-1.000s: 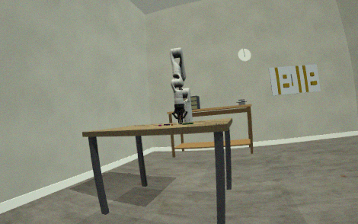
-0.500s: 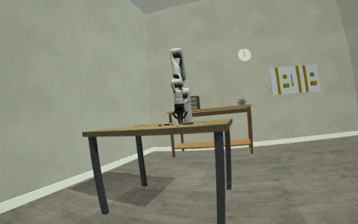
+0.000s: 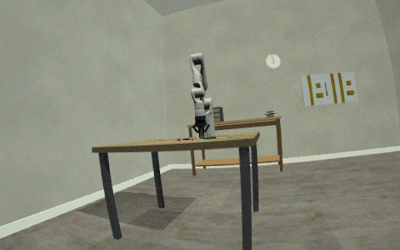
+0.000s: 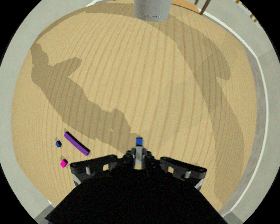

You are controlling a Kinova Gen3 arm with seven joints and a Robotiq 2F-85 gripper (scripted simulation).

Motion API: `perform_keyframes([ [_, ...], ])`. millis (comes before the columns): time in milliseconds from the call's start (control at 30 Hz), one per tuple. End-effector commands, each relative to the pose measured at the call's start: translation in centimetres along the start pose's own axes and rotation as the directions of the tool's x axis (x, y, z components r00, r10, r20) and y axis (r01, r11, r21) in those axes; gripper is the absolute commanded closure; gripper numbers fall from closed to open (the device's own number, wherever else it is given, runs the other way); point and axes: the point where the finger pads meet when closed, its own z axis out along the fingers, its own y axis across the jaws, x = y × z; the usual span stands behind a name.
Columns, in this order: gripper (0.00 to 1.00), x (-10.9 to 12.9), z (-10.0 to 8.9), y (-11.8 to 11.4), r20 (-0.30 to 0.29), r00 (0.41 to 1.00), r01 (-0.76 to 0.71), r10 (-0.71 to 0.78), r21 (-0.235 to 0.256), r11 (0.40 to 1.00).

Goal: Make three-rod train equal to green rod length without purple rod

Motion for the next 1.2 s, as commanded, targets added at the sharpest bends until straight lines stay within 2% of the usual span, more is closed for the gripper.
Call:
perform_keyframes([
  [0, 0.95, 0.0, 0.0, 0.0, 0.001, 1.0, 0.0, 0.0, 0.0, 1.0],
  [33, 0.92, 0.0, 0.0, 0.0, 0.001, 1.0, 0.0, 0.0, 0.0, 1.0],
  [167, 0.92, 0.0, 0.0, 0.0, 0.001, 1.0, 0.0, 0.0, 0.0, 1.0],
  [200, 0.88, 0.0, 0.0, 0.0, 0.001, 1.0, 0.0, 0.0, 0.0, 1.0],
  [267, 0.88, 0.0, 0.0, 0.0, 0.001, 1.0, 0.0, 0.0, 0.0, 1.0],
  [300, 0.84, 0.0, 0.0, 0.0, 0.001, 1.0, 0.0, 0.0, 0.0, 1.0],
  [367, 0.84, 0.0, 0.0, 0.0, 0.001, 1.0, 0.0, 0.0, 0.0, 1.0],
  [500, 0.76, 0.0, 0.0, 0.0, 0.001, 1.0, 0.0, 0.0, 0.0, 1.0],
  [967, 0.76, 0.0, -0.2, 0.0, 0.001, 1.0, 0.0, 0.0, 0.0, 1.0],
  [1167, 0.76, 0.0, -1.7, 0.0, 0.001, 1.0, 0.0, 0.0, 0.0, 1.0],
])
